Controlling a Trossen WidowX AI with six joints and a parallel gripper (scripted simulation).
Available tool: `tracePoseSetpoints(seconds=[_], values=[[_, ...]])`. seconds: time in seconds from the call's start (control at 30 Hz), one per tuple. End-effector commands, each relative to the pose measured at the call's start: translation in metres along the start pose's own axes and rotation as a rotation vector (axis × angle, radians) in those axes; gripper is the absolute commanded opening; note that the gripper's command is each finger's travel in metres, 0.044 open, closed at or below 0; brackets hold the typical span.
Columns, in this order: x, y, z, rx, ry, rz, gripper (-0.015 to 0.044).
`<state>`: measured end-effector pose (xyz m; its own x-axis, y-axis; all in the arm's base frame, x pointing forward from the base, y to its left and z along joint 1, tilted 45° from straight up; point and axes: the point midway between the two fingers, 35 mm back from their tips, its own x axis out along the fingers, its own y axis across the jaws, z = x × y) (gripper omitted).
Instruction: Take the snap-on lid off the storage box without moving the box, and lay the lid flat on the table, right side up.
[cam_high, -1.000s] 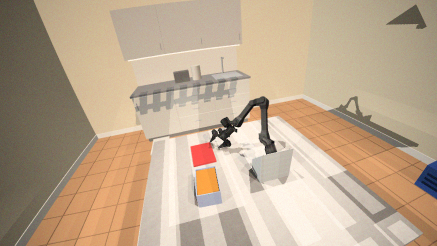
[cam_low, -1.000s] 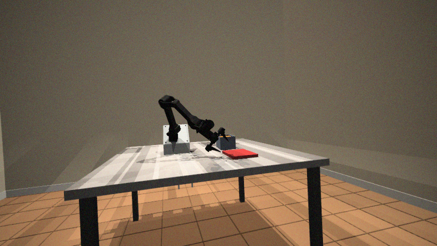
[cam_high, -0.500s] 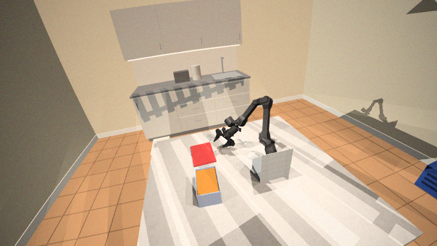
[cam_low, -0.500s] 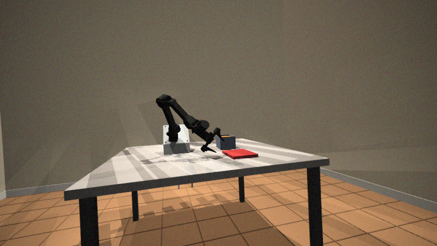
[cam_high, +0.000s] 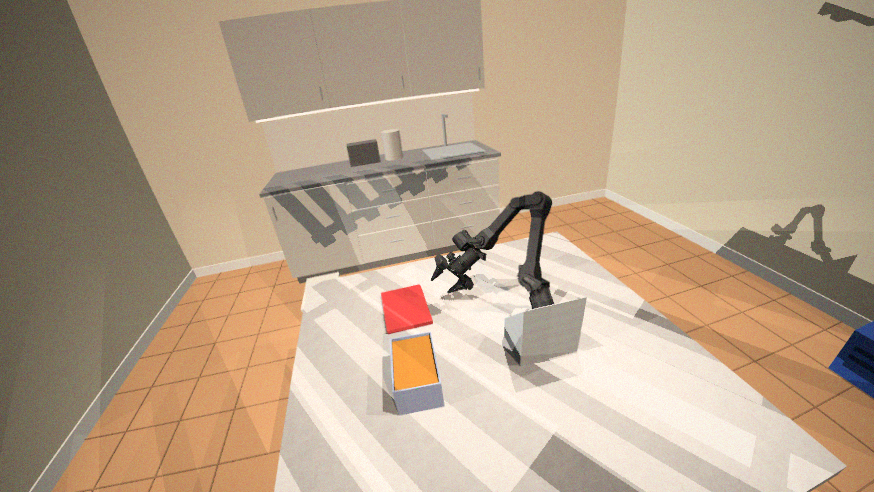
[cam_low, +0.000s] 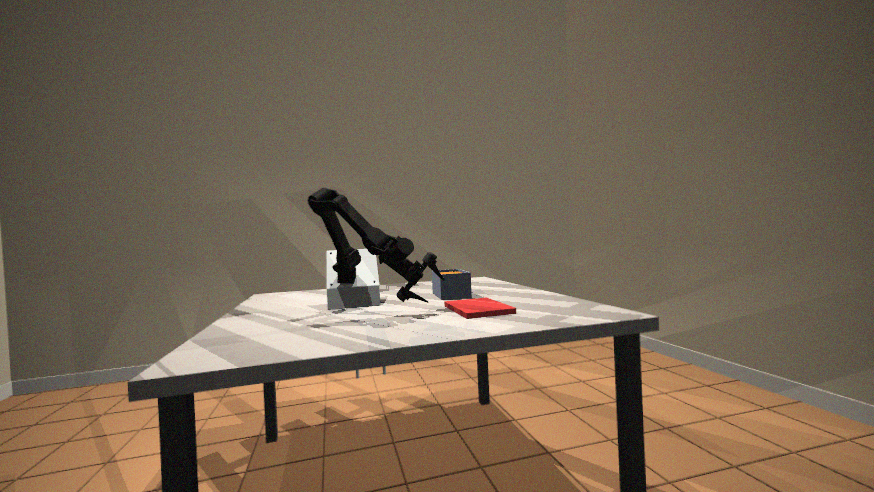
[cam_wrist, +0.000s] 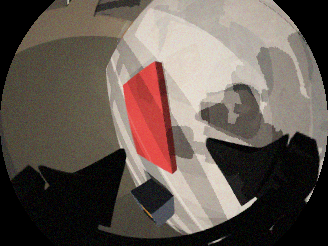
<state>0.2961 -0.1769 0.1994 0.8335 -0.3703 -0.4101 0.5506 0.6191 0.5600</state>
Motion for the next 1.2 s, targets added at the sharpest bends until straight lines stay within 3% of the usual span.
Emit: tracePoseSetpoints(seconds=[0.0,1.17], values=[[-0.008,0.006,0.002,0.001,-0.005,0.001,0.044],[-0.059,0.035,0.001,0.003,-0.003,0.001,0.044]])
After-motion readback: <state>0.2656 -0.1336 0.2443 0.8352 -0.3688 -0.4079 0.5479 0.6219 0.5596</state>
